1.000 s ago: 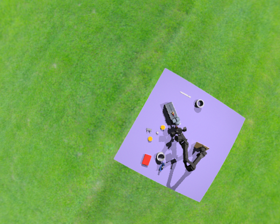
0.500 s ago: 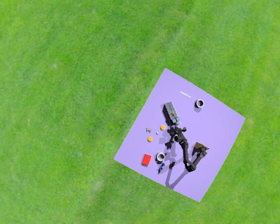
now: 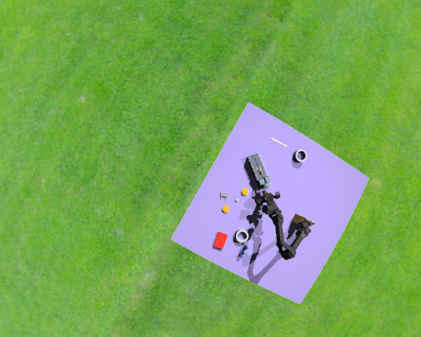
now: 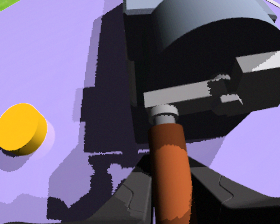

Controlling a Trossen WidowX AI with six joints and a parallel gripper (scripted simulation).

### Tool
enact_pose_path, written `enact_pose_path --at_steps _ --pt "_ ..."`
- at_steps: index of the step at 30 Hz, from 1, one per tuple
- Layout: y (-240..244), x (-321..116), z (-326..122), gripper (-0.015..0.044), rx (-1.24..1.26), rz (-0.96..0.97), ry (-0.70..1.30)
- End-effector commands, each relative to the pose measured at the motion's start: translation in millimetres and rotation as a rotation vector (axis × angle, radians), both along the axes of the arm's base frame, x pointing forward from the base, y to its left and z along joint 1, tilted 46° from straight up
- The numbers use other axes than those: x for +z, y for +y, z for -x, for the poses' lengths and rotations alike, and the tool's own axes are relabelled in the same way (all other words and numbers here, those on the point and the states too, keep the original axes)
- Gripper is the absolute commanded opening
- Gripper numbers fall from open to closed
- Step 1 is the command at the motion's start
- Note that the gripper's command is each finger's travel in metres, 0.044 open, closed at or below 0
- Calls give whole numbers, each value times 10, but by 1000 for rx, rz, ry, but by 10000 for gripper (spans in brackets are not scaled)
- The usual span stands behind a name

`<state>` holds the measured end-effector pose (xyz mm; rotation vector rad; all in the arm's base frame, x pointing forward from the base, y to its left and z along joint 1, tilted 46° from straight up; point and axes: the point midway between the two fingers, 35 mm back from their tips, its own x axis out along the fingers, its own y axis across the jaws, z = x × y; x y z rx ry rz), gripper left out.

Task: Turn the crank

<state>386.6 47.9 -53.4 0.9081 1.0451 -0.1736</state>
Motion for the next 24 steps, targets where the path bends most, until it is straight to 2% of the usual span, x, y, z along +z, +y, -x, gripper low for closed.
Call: enact_pose_path --at_steps 1,24 --pt "-54 80 -19 0 -3 0 -12" --pt "-318 163 35 0 -3 1 -12"
